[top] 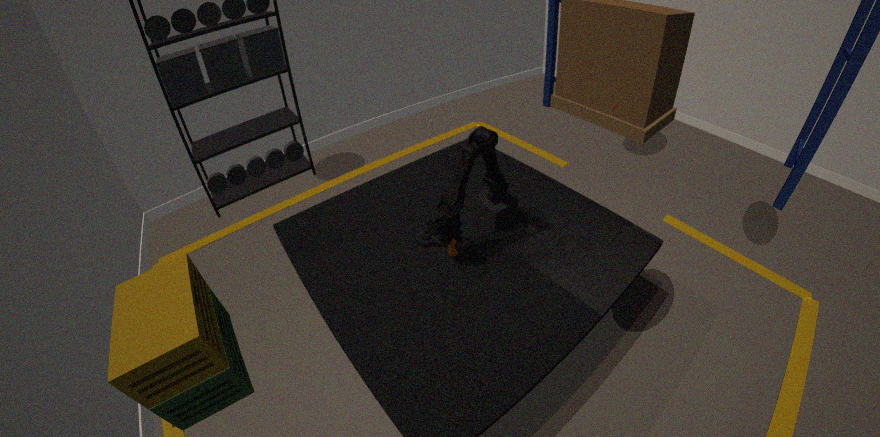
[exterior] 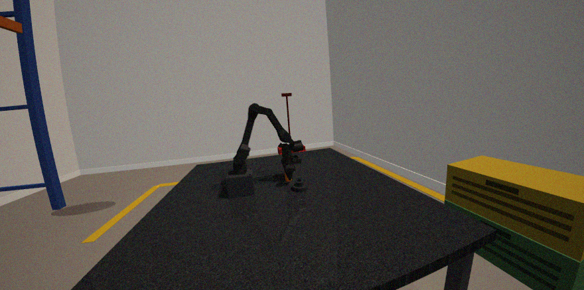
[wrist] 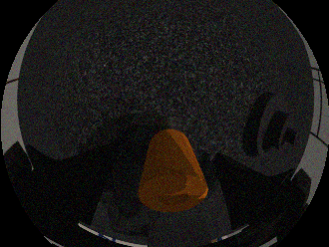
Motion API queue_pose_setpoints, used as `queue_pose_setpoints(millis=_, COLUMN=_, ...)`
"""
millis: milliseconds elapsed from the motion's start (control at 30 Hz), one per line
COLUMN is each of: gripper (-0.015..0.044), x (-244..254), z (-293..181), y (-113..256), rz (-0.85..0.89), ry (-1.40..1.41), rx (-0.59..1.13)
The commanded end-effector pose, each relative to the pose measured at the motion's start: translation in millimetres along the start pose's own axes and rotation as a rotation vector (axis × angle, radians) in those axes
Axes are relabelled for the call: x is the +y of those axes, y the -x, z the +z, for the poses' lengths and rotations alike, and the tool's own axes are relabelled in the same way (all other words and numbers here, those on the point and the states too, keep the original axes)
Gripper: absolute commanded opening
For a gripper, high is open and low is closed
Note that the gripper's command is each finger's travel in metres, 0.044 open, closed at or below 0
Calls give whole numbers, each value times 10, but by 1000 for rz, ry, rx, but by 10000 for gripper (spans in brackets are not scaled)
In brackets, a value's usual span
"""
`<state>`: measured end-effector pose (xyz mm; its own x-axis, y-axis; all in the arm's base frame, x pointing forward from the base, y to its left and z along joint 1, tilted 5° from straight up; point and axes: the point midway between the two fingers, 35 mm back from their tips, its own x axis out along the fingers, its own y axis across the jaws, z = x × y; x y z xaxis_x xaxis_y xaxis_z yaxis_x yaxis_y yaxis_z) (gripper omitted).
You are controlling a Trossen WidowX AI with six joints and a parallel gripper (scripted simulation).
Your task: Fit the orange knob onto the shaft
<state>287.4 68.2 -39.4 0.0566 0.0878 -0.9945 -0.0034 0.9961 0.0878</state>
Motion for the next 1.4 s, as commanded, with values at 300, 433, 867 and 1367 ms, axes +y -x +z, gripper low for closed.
queue_pose_setpoints(millis=300, gripper=230, x=-11, z=-32, y=-78, rz=-4, ry=-6, rx=9)
queue_pose_setpoints(millis=433, gripper=164, x=-11, z=-32, y=-78, rz=-4, ry=-6, rx=9)
queue_pose_setpoints(millis=867, gripper=0, x=45, z=84, y=397, rz=-4, ry=-6, rx=7)
queue_pose_setpoints(millis=1367, gripper=0, x=103, z=41, y=1330, rz=-4, ry=-6, rx=7)
